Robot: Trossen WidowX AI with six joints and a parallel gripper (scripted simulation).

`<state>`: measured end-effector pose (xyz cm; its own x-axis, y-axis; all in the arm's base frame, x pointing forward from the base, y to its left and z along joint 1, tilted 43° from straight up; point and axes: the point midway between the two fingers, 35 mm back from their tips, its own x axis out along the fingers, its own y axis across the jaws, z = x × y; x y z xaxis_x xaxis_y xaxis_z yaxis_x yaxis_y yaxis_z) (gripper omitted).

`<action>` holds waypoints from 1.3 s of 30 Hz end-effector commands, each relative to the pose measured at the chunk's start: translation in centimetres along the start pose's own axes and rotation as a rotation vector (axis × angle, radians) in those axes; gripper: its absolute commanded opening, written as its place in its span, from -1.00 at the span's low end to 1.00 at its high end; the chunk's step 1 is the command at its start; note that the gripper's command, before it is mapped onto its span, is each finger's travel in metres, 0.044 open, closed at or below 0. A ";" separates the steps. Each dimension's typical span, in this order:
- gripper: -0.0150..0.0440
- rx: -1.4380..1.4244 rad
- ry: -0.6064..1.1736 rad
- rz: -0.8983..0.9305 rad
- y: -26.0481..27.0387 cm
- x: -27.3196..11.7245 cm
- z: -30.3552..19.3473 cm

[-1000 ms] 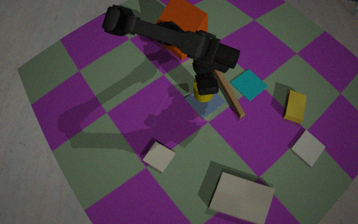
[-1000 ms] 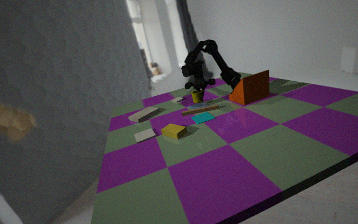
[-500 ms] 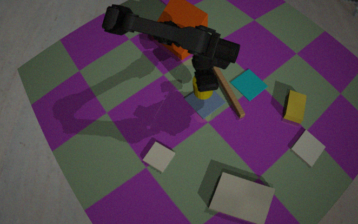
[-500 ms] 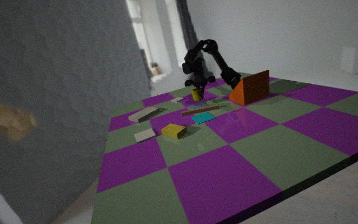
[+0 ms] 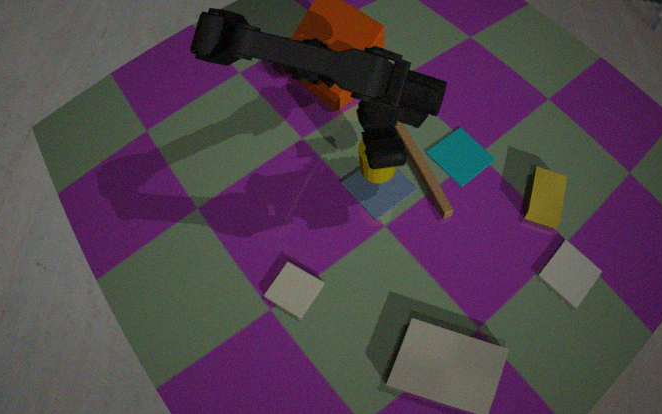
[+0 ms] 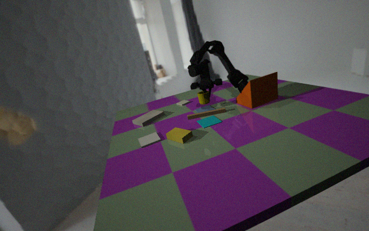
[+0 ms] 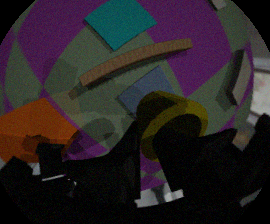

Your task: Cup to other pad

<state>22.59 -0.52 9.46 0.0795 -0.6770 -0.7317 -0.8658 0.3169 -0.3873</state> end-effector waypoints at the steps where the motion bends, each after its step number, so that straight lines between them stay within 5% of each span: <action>1: -0.49 0.007 -0.009 -0.001 0.1 -0.1 0.9; 39: -0.49 0.013 -0.016 -0.001 1.7 -0.2 8.0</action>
<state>24.60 4.74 4.67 0.0800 -0.6738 -0.7346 -0.8644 0.3200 -0.3877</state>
